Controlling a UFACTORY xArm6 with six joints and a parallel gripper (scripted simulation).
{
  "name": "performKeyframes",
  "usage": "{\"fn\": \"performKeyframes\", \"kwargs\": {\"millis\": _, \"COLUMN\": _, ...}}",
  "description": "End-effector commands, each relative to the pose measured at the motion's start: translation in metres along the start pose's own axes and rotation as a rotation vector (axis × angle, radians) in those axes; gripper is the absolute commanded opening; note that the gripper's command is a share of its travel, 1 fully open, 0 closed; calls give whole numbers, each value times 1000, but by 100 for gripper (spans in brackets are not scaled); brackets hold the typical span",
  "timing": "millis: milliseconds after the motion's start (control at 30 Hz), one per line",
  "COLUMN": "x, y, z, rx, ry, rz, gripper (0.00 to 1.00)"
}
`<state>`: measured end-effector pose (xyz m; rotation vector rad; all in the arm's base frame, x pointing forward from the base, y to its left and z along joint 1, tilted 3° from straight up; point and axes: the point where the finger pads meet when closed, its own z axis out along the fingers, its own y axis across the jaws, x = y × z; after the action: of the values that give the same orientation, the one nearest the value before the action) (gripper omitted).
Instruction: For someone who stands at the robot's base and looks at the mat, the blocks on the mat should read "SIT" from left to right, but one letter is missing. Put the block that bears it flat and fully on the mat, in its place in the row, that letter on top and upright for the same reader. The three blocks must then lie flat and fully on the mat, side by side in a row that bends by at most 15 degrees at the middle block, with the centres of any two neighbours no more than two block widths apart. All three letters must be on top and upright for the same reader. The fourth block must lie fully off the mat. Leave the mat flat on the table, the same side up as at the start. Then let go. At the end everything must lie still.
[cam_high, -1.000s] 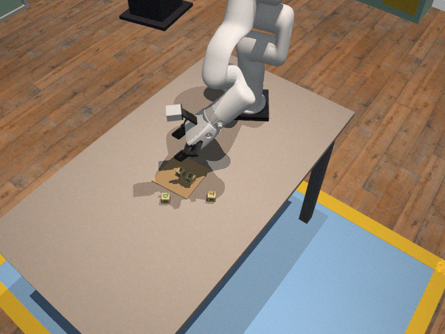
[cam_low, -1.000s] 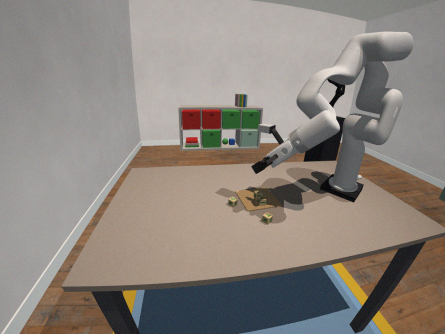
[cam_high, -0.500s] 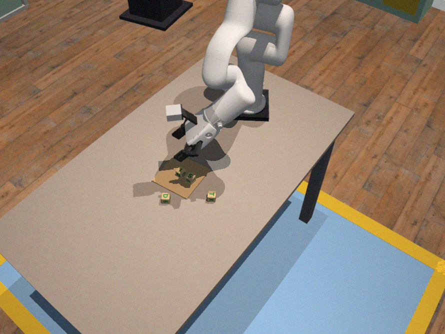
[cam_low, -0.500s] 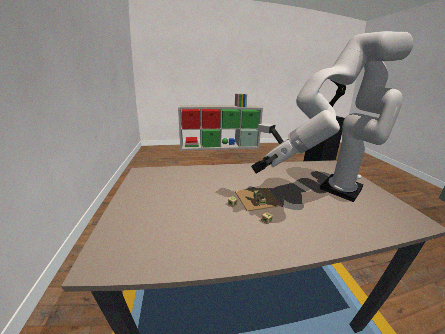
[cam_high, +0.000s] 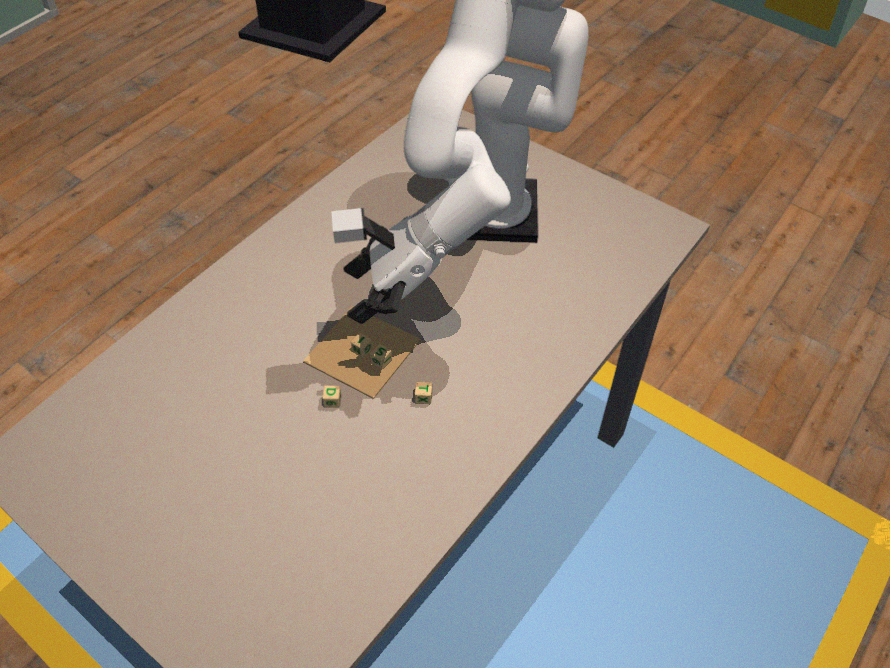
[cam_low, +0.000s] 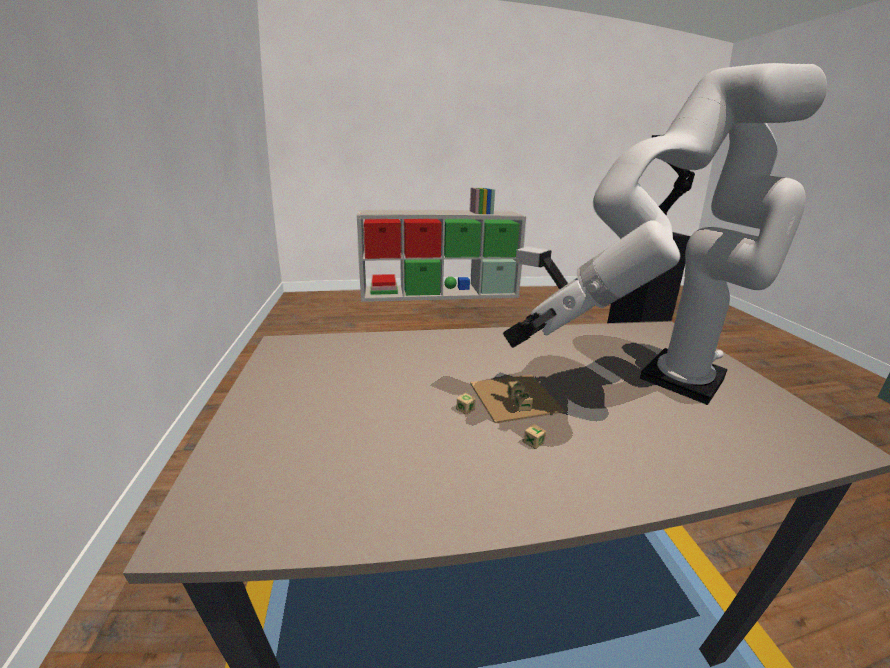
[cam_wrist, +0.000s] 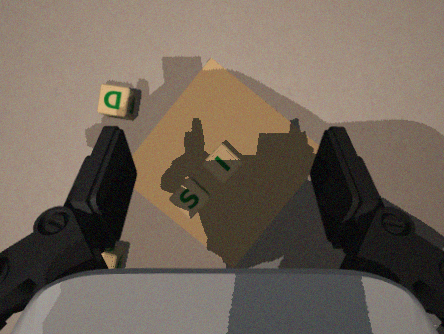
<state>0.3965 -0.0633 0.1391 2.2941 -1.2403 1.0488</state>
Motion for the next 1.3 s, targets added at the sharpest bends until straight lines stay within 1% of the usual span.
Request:
{"fn": "performKeyframes", "kwargs": {"millis": 0, "x": 1, "y": -1, "z": 0, "rx": 2, "ry": 2, "rz": 2, "gripper": 100}}
{"fn": "performKeyframes", "kwargs": {"millis": 267, "x": 1, "y": -1, "z": 0, "rx": 1, "ry": 0, "rz": 6, "gripper": 100}}
{"fn": "performKeyframes", "kwargs": {"millis": 367, "x": 1, "y": -2, "z": -1, "rx": -14, "ry": -16, "rz": 62, "gripper": 100}}
{"fn": "performKeyframes", "kwargs": {"millis": 433, "x": 1, "y": -2, "z": -1, "rx": -14, "ry": -16, "rz": 62, "gripper": 100}}
{"fn": "performKeyframes", "kwargs": {"millis": 533, "x": 1, "y": -5, "z": -2, "rx": -51, "ry": -55, "rz": 197, "gripper": 100}}
{"fn": "performKeyframes", "kwargs": {"millis": 933, "x": -6, "y": -17, "z": -8, "rx": -172, "ry": -173, "rz": 585, "gripper": 100}}
{"fn": "performKeyframes", "kwargs": {"millis": 1000, "x": -6, "y": -17, "z": -8, "rx": -172, "ry": -173, "rz": 585, "gripper": 100}}
{"fn": "performKeyframes", "kwargs": {"millis": 1033, "x": -9, "y": -21, "z": -10, "rx": -204, "ry": -203, "rz": 678, "gripper": 100}}
{"fn": "performKeyframes", "kwargs": {"millis": 1100, "x": -10, "y": -23, "z": -11, "rx": -217, "ry": -214, "rz": 712, "gripper": 100}}
{"fn": "performKeyframes", "kwargs": {"millis": 1267, "x": -16, "y": -31, "z": -17, "rx": -279, "ry": -267, "rz": 874, "gripper": 100}}
